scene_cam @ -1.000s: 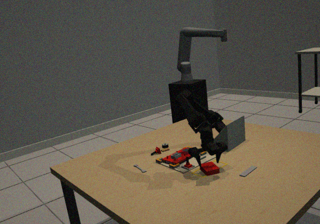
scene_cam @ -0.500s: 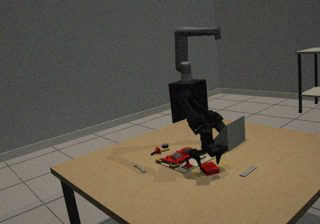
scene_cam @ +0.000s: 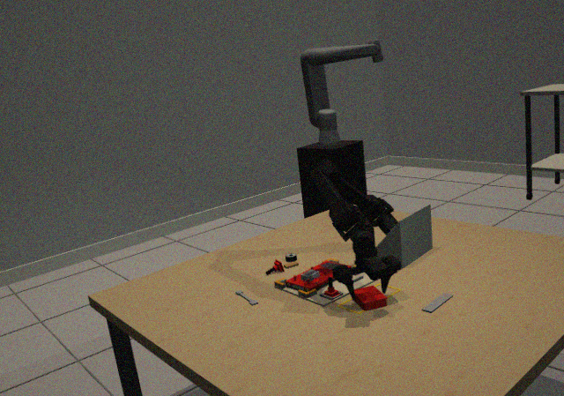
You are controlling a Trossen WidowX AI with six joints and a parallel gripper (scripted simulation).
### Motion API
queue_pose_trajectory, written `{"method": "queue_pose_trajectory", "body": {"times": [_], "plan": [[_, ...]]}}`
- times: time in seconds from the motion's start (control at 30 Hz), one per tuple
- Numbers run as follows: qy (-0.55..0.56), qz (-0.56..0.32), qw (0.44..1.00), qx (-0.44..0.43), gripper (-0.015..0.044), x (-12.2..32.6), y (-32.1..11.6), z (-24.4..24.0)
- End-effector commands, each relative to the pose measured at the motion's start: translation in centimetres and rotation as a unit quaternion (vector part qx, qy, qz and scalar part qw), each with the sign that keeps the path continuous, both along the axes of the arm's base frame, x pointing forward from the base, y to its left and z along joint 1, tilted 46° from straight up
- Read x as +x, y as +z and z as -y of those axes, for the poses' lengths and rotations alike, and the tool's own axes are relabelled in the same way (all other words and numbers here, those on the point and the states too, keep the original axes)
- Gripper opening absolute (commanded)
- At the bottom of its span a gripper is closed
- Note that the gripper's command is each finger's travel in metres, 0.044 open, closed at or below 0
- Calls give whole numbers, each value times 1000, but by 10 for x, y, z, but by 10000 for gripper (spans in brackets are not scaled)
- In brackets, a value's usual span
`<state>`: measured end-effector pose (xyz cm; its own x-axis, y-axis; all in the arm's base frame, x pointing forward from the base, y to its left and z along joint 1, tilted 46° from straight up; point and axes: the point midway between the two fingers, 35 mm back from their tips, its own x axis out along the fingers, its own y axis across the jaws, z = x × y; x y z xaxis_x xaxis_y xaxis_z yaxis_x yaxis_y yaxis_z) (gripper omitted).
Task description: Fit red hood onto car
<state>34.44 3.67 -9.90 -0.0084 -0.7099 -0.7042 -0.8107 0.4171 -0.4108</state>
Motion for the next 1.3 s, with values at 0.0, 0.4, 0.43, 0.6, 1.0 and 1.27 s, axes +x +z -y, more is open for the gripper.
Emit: {"method": "queue_pose_trajectory", "body": {"times": [0.0, 0.4, 0.43, 0.6, 1.0, 1.27], "plan": [[2, -2, 1000, -2, 440, -1, -2, 2], [2, -2, 1000, -2, 440, -1, -6, 7], [2, -2, 1000, -2, 440, -1, -6, 7], [0, 0, 1000, 0, 361, 0, -5, 6], [0, 0, 1000, 0, 222, 0, -5, 5], [0, 0, 1000, 0, 12, 0, 7, -8]]}}
